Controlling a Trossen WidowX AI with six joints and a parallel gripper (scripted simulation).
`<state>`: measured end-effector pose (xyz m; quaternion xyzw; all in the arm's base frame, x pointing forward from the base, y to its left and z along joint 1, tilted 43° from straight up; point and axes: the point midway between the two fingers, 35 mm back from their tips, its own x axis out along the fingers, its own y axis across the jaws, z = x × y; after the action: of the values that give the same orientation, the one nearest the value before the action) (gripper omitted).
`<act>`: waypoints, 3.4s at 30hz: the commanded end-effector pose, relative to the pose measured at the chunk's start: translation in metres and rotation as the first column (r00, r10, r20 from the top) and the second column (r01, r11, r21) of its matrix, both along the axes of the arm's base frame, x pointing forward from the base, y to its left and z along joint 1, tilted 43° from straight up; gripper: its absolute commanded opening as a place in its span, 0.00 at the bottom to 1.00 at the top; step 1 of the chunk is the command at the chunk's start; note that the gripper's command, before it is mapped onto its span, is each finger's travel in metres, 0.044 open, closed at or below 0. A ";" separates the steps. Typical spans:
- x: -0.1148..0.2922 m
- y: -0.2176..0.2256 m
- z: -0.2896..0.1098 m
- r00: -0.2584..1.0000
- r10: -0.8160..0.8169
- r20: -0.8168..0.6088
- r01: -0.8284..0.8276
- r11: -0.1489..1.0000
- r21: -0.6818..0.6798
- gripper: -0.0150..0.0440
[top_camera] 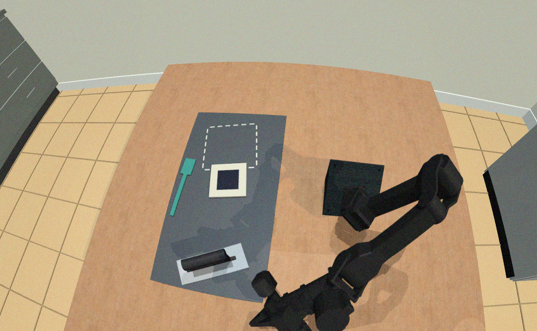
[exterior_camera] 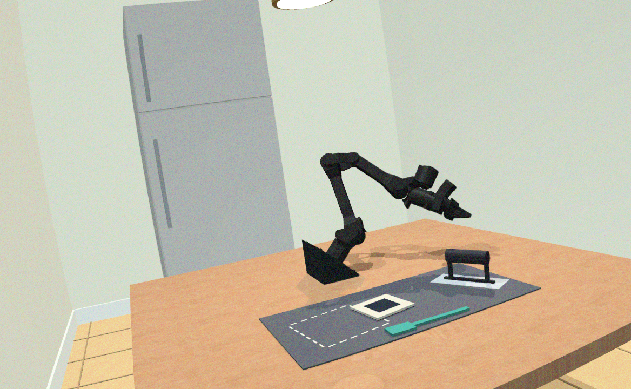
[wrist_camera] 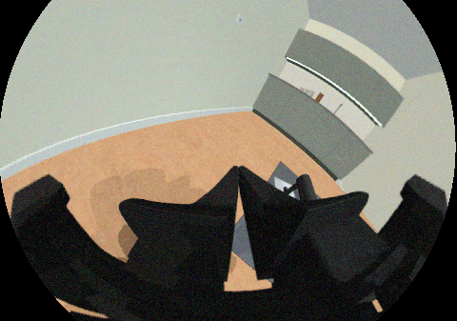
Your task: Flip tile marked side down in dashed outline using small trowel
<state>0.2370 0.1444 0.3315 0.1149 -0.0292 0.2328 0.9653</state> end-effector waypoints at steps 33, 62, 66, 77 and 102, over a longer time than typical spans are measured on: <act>0.000 0.000 0.000 1.000 0.000 0.000 0.000 1.000 0.000 0.29; 0.031 -0.002 -0.007 0.992 -0.032 -0.123 0.015 0.991 -0.136 0.71; 0.052 -0.006 -0.014 0.975 -0.050 -0.218 0.000 0.975 -0.221 0.71; 0.099 -0.018 -0.039 0.870 -0.035 -0.492 -0.168 0.917 -0.362 0.71; 0.152 -0.098 -0.086 0.356 0.204 -0.912 -0.430 0.902 0.034 0.71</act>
<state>0.3840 0.0607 0.2480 0.0780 0.5177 0.3062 0.7951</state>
